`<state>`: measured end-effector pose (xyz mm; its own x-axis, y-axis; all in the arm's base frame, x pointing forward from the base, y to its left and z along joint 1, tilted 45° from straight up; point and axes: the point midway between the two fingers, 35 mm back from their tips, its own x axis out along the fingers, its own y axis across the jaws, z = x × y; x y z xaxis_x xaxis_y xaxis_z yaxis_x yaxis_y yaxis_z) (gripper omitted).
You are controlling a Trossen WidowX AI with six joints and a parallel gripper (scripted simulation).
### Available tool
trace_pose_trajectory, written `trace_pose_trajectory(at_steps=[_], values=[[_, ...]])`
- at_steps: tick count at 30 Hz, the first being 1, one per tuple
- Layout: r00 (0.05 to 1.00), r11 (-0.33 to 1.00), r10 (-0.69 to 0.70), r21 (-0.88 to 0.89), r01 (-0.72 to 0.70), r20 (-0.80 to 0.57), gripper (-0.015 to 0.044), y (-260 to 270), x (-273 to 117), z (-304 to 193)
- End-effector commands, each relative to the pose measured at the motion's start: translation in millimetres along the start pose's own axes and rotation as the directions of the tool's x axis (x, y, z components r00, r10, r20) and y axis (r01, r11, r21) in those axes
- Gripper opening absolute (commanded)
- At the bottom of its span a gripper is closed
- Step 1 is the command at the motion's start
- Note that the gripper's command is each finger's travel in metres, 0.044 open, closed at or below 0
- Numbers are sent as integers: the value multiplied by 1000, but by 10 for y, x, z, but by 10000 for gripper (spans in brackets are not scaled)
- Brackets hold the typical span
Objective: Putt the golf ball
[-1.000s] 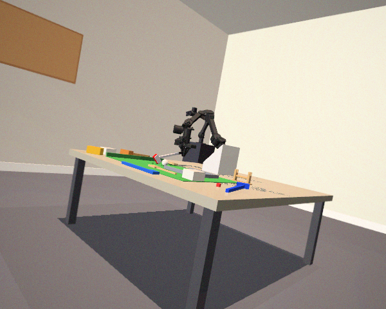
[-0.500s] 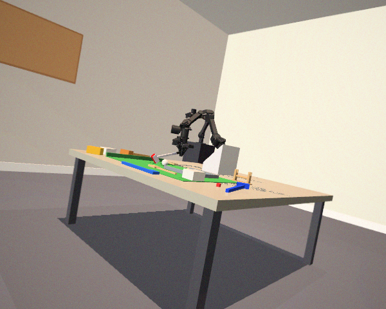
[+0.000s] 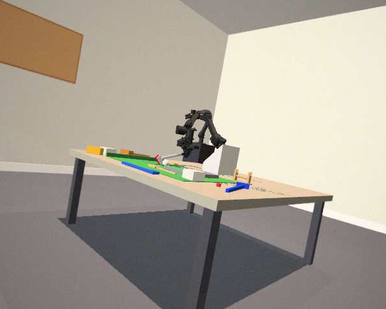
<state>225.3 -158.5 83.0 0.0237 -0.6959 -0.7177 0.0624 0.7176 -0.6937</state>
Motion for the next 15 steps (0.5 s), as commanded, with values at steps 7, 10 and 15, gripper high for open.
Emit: trace_pose_trajectory(at_steps=[7,10,15], values=[[1000,1000,-17,-17,17,2,0,655,-10,-119],[1000,1000,-15,-17,15,2,0,663,-77,-110],[1000,1000,-11,-17,11,2,0,678,-311,-98]])
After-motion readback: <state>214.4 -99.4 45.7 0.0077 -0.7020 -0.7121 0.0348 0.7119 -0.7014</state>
